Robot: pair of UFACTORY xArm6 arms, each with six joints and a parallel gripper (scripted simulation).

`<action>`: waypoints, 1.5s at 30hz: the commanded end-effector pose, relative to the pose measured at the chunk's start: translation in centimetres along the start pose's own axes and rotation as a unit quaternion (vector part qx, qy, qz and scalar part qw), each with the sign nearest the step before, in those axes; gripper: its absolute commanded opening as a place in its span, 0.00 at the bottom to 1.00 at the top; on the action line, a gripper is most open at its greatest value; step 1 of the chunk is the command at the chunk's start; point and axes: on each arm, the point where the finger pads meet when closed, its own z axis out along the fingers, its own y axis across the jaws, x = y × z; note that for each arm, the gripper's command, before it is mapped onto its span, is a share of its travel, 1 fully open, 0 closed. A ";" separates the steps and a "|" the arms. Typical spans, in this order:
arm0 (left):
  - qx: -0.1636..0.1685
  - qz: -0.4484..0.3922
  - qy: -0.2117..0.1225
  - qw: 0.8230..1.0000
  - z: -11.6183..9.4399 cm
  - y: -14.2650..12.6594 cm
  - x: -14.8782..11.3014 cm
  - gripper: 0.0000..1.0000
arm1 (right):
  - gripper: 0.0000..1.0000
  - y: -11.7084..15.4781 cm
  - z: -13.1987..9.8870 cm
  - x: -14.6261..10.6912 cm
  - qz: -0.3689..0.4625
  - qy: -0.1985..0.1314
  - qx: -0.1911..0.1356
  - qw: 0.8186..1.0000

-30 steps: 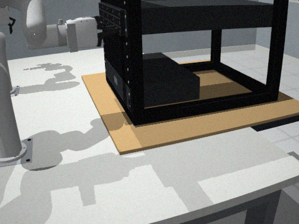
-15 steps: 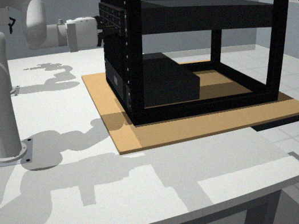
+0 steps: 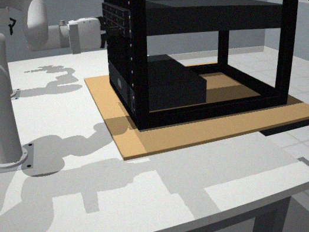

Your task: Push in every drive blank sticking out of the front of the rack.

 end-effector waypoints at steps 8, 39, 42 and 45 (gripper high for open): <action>0.000 0.000 0.002 1.000 -0.2 0.0 0.1 1.00 | 0.00 -0.2 0.0 0.0 0.001 0.000 0.002 1.000; 0.000 0.000 0.002 1.000 -0.2 0.0 0.1 1.00 | 0.00 -0.2 -4.8 0.0 0.001 0.000 0.002 1.000; 0.000 0.000 0.002 1.000 -0.2 0.0 0.1 1.00 | 0.00 -0.2 -4.8 0.0 0.001 0.000 0.002 1.000; 0.000 0.000 0.002 1.000 -0.2 0.0 0.1 1.00 | 0.00 -0.2 -4.8 0.0 0.001 0.000 0.002 1.000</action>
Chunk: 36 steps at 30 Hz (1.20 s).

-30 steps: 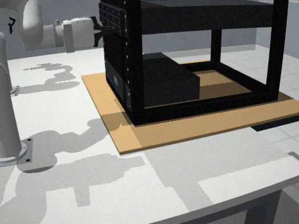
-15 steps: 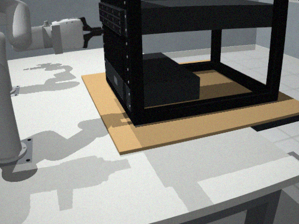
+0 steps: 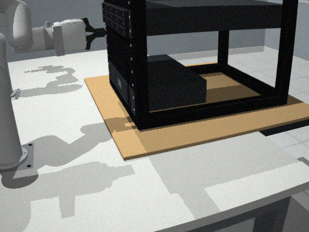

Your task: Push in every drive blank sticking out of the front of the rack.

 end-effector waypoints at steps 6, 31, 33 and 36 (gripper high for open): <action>0.000 0.000 0.002 1.000 -0.2 0.0 0.1 1.00 | 0.00 -0.2 0.0 0.0 0.001 0.000 0.002 1.000; 0.000 0.000 0.002 1.000 -0.2 0.0 0.1 1.00 | 0.00 -0.2 -4.6 0.0 0.001 0.000 0.002 1.000; 0.000 0.000 0.002 1.000 -0.2 0.0 0.1 1.00 | 0.00 -0.2 -4.6 0.0 0.001 0.000 0.002 1.000; 0.000 0.000 0.002 1.000 -0.2 0.0 0.1 1.00 | 0.00 -0.2 -4.6 0.0 0.001 0.000 0.002 1.000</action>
